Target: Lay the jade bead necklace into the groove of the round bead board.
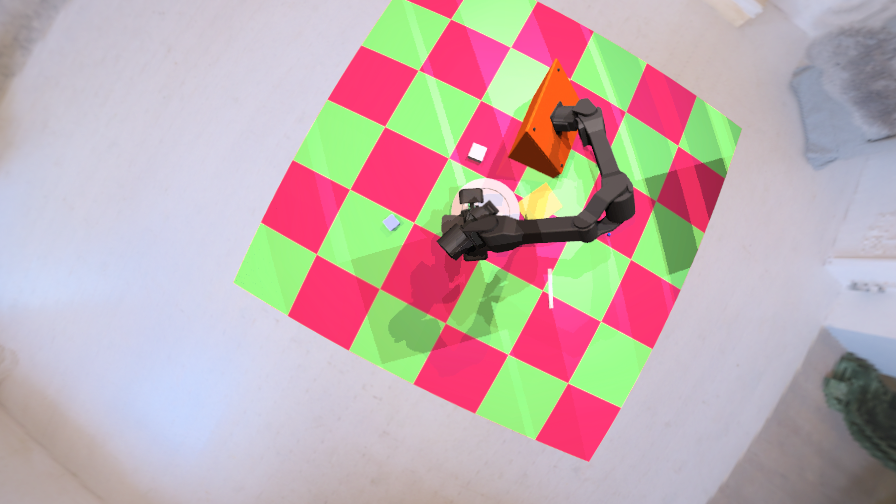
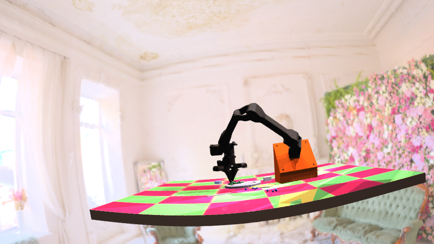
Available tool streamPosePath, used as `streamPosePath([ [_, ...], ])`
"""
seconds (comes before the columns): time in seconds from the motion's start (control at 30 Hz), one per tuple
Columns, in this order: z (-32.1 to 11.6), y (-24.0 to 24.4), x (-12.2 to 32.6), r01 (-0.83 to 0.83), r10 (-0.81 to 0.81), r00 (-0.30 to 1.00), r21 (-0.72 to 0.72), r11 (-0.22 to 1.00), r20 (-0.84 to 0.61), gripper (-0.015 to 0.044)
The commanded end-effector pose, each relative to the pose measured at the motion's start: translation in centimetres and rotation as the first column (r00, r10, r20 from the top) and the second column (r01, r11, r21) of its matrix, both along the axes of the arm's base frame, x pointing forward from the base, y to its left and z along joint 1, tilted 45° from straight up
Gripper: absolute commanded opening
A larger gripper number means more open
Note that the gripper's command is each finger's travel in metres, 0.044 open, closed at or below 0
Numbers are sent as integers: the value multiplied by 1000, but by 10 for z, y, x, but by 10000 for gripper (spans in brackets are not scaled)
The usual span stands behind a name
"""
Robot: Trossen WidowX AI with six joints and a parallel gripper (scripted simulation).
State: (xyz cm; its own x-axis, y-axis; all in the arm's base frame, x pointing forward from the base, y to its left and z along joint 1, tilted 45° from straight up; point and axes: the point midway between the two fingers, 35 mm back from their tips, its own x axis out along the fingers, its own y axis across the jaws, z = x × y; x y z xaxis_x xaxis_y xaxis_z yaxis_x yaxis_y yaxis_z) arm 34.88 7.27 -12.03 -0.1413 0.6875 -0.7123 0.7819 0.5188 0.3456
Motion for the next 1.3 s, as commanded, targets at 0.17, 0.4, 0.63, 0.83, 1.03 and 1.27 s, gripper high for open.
streamPosePath([
  [0.17, 0, 4, 0, -4, 4, 1000, 8, 1000, 0, 0],
  [0.4, 0, 4, 0, -4, 4, 1000, 8, 1000, 0, 0],
  [0.63, -3, 7, -1, -4, 4, 1000, 8, 1000, 0, 0],
  [0.83, -6, 10, -1, -4, 4, 1000, 8, 1000, 0, 0],
  [1.03, -6, 10, -1, -4, 4, 1000, 8, 1000, 0, 0],
  [1.27, -6, 10, -1, -4, 4, 1000, 8, 1000, 0, 0],
])
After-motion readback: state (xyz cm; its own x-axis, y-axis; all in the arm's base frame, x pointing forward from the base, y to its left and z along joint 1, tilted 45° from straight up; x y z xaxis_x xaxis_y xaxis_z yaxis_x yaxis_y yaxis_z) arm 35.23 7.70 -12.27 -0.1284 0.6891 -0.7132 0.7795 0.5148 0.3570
